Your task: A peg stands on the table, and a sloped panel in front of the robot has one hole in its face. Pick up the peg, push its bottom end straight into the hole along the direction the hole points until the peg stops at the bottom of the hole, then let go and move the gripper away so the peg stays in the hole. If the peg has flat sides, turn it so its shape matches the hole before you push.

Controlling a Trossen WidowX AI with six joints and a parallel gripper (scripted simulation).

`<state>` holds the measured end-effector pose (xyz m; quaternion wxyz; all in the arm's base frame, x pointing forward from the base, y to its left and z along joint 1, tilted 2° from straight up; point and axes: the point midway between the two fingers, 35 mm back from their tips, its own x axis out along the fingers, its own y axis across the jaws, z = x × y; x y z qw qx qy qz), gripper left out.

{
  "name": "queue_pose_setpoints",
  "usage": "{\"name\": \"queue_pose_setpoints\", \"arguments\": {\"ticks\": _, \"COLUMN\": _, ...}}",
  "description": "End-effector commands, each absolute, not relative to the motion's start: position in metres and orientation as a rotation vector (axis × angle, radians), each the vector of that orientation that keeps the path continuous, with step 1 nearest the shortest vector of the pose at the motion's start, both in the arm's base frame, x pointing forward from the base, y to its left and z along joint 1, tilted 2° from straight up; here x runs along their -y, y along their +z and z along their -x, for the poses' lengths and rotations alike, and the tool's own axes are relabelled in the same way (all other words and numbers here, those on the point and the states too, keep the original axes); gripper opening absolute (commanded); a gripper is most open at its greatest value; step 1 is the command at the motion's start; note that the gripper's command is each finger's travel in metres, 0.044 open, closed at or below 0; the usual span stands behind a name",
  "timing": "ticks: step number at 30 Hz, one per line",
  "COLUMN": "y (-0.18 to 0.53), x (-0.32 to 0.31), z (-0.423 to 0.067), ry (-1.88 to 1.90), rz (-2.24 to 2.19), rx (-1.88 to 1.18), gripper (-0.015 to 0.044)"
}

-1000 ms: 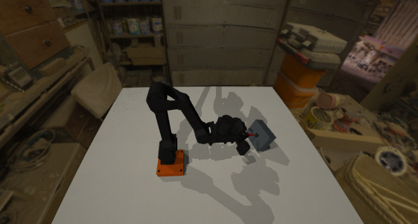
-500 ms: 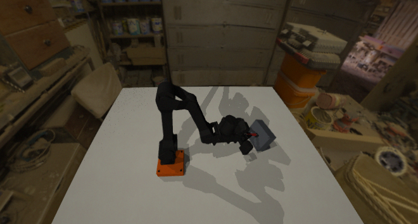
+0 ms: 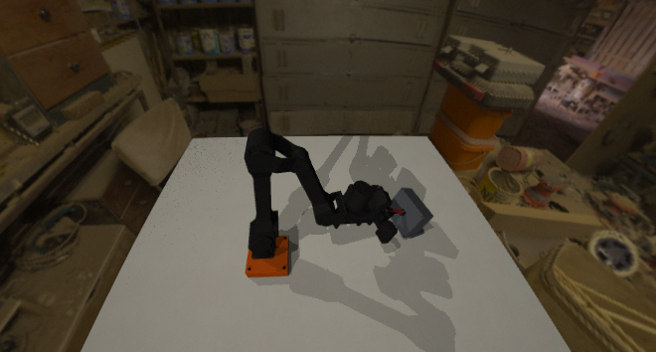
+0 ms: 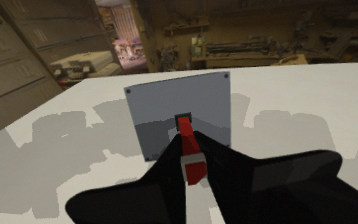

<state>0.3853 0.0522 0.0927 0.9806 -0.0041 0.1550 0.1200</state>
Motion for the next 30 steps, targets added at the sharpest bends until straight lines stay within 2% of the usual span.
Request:
{"name": "queue_pose_setpoints", "arguments": {"ticks": 1, "y": 0.0922, "x": -0.0522, "z": -0.3848, "ry": 0.242, "rz": 0.008, "rx": -0.314, "gripper": 0.0}}
{"name": "queue_pose_setpoints", "arguments": {"ticks": 30, "y": 0.0841, "x": -0.053, "z": -0.3898, "ry": 0.242, "rz": 0.008, "rx": -0.314, "gripper": 0.0}}
